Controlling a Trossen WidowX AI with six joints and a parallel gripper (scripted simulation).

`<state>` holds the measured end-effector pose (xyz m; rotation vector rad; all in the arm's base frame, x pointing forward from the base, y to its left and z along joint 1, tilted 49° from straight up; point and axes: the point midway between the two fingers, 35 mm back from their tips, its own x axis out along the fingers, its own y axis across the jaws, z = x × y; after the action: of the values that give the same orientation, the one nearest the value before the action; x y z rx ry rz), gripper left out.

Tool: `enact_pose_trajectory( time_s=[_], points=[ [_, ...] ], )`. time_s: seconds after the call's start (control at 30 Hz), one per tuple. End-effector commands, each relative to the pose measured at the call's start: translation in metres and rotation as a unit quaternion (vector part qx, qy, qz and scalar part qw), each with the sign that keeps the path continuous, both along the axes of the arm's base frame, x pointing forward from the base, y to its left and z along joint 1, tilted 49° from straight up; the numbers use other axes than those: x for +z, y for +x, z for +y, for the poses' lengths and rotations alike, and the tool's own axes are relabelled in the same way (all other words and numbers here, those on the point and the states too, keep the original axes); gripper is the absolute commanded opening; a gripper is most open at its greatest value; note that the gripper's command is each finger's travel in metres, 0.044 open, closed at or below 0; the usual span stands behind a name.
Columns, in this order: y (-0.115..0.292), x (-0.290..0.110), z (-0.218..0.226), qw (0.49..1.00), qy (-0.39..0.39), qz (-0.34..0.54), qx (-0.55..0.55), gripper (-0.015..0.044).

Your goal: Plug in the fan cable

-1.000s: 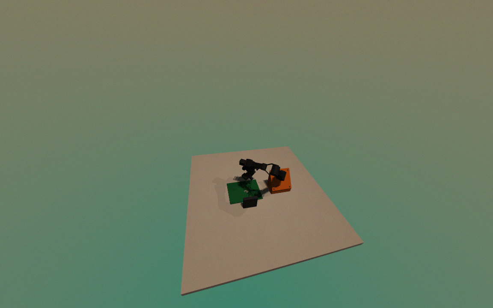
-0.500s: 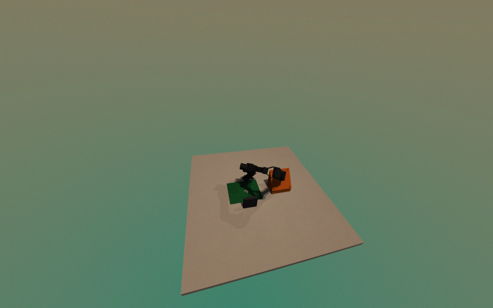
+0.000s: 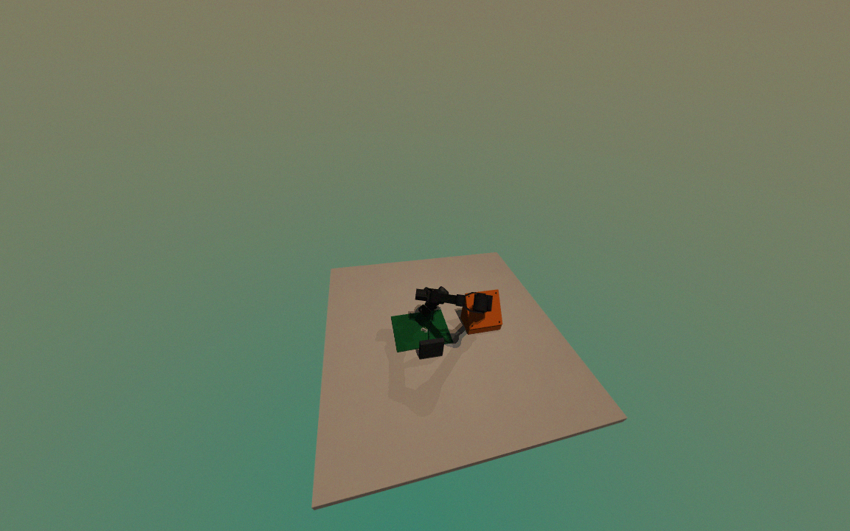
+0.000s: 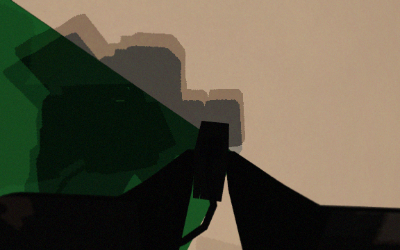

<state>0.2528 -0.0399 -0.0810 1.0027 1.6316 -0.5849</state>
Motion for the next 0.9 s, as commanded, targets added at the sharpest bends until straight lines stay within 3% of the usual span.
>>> enact_pose_trajectory(
  time_s=[0.0,0.87],
  points=[
    [-0.0002,-0.0009,0.0000,1.000,-0.029,-0.005,-0.003,0.0000],
    [0.0010,-0.0041,0.0042,0.981,-0.181,-0.064,-0.038,0.0000]
  ],
)
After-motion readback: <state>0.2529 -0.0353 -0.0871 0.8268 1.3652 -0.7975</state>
